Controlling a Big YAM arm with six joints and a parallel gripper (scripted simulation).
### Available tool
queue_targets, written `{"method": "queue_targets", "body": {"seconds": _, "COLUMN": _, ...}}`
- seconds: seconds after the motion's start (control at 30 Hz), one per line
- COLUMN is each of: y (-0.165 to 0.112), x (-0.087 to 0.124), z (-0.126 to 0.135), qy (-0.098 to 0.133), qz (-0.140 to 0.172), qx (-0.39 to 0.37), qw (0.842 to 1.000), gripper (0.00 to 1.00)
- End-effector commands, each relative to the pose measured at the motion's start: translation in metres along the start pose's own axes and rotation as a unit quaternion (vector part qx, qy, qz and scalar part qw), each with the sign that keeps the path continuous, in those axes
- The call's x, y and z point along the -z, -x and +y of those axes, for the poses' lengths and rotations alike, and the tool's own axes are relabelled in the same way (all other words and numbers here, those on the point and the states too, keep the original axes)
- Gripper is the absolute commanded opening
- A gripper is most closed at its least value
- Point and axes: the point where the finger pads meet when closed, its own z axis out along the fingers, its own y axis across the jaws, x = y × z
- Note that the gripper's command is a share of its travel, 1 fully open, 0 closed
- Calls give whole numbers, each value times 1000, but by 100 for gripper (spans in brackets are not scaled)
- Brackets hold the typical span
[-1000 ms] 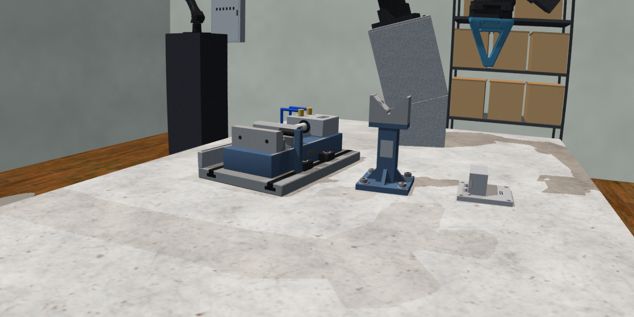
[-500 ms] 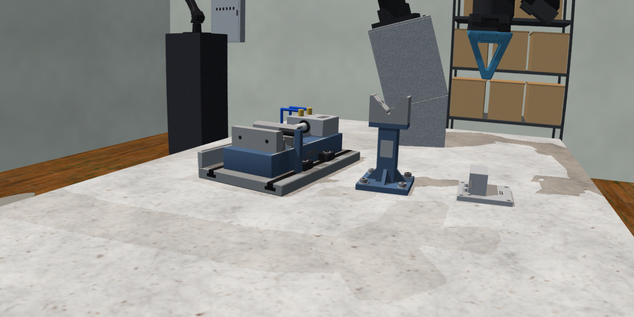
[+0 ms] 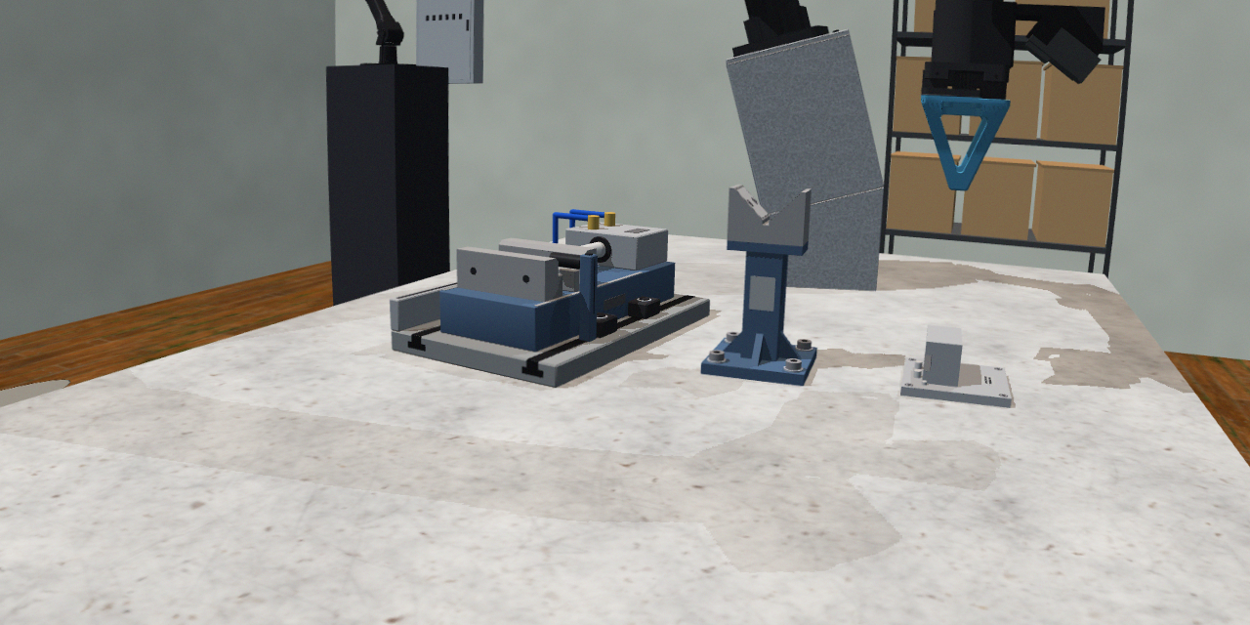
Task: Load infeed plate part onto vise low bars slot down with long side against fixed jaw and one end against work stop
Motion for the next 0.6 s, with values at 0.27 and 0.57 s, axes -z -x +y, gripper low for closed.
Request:
{"method": "queue_targets", "body": {"seconds": 0.27, "y": 3, "x": -22, "z": -20, "qy": -15, "qz": -7, "qx": -3, "qw": 1000, "gripper": 81}}
{"method": "queue_targets", "body": {"seconds": 0.57, "y": 3, "x": -41, "z": -19, "qy": -14, "qz": -6, "qx": -3, "qw": 1000, "gripper": 81}}
